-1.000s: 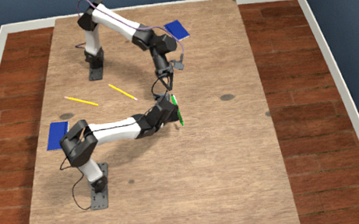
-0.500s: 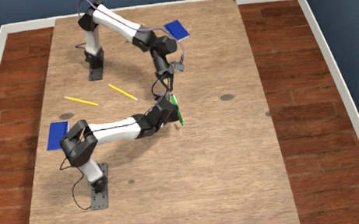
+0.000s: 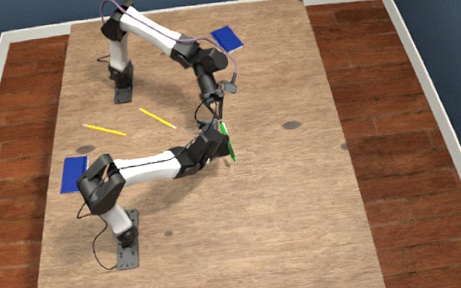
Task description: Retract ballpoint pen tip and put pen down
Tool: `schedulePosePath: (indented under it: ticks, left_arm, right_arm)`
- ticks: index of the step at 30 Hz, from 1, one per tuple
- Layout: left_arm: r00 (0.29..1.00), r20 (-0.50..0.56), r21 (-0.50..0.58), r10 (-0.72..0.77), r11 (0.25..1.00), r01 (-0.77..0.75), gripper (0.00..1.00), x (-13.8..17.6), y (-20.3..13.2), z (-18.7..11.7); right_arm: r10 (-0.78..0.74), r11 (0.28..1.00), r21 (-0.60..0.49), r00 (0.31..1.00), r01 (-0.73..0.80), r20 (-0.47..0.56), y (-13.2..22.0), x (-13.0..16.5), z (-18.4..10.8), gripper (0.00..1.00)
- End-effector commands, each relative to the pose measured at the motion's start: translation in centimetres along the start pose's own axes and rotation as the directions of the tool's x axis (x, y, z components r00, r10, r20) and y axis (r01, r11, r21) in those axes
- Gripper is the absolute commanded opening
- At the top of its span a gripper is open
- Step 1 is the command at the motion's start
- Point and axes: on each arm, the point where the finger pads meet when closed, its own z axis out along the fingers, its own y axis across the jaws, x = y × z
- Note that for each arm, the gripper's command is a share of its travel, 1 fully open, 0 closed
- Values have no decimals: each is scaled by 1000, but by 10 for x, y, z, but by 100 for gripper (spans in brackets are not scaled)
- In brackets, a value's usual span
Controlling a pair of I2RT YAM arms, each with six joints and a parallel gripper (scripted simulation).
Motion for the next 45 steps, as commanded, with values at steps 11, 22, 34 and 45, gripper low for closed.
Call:
schedulePosePath:
  ticks: [11,22,34,45]
  left_arm:
    - [1000,18,26,12,1000,-13,1,-6,-8,12]
    - [999,25,45,26,999,-27,1,-6,-18,12]
    - [999,26,42,25,999,-26,1,-7,-17,18]
    - [999,26,40,23,999,-24,1,-7,-16,22]
  right_arm:
    - [-21,1000,19,999,21,29,-4,-4,3,15]
    - [-20,1000,17,999,19,28,-4,-3,3,15]
    - [-19,1000,13,999,19,28,-3,-4,3,15]
    - [-19,1000,13,999,19,28,-3,-4,3,15]
